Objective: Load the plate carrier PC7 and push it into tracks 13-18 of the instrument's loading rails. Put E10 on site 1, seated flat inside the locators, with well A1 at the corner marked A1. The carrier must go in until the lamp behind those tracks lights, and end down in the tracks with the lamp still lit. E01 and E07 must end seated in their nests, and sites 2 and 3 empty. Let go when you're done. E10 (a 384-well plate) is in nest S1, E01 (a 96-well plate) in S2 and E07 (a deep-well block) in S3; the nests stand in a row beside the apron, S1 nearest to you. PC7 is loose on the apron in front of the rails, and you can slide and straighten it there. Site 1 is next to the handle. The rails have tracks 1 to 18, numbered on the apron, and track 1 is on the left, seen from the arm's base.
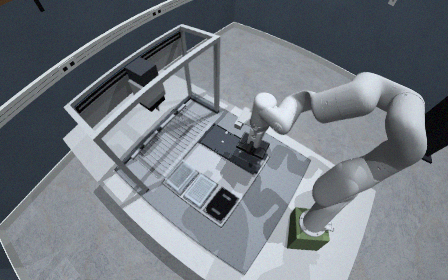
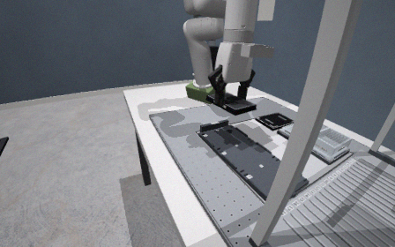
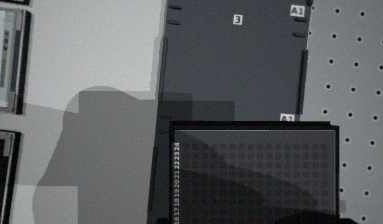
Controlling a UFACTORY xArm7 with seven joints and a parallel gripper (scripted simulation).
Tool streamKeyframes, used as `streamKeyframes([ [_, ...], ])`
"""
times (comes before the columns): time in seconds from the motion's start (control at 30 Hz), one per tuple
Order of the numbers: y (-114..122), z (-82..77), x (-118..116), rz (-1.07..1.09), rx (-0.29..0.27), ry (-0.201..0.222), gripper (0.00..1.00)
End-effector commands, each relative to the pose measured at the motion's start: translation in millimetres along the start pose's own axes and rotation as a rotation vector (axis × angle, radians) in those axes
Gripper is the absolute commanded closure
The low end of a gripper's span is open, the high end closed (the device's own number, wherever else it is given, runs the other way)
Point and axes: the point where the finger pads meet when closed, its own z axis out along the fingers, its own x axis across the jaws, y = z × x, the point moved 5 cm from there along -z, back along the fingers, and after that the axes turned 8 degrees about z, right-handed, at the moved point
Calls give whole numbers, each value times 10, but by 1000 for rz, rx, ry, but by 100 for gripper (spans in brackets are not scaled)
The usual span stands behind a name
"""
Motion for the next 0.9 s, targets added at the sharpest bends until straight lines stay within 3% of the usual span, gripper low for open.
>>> streamKeyframes([
  [0.0,-15,-16,6,-170,6,-4,100],
  [0.87,-15,-16,6,-936,8,-1,100],
])
